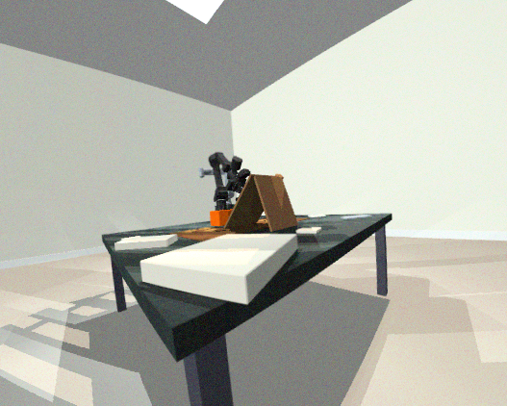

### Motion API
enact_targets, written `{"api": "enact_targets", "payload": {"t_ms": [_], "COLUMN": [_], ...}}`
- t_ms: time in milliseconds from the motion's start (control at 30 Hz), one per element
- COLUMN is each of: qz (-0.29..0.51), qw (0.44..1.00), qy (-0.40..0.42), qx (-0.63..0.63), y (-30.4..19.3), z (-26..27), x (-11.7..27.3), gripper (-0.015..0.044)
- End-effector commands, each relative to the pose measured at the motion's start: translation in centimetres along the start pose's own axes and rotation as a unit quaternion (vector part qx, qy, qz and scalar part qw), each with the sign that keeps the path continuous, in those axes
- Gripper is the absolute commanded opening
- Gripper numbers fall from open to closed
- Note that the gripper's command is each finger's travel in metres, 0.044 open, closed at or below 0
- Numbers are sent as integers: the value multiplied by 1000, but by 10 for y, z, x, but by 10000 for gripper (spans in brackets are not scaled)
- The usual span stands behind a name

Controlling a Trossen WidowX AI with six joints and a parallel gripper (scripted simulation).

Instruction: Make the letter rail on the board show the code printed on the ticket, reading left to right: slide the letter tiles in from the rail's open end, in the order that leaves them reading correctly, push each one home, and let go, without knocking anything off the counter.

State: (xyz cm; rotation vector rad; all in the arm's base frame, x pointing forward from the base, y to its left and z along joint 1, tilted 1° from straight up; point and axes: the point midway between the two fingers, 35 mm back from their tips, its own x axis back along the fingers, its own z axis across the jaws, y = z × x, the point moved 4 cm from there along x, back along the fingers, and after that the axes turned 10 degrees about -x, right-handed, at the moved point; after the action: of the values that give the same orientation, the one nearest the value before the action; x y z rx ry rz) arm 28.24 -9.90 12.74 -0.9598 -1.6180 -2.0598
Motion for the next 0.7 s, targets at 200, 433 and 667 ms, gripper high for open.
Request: {"api": "enact_targets", "payload": {"t_ms": [200,433,667], "qz": [-1,-1,-1], "qw": [1000,1000,1000], "qy": [-2,-1,-1], "qx": [-2,-2,-2], "y": [-1,-1,-2], "z": [5,9,12], "x": [0,0,0], "gripper": [0,0,0]}}
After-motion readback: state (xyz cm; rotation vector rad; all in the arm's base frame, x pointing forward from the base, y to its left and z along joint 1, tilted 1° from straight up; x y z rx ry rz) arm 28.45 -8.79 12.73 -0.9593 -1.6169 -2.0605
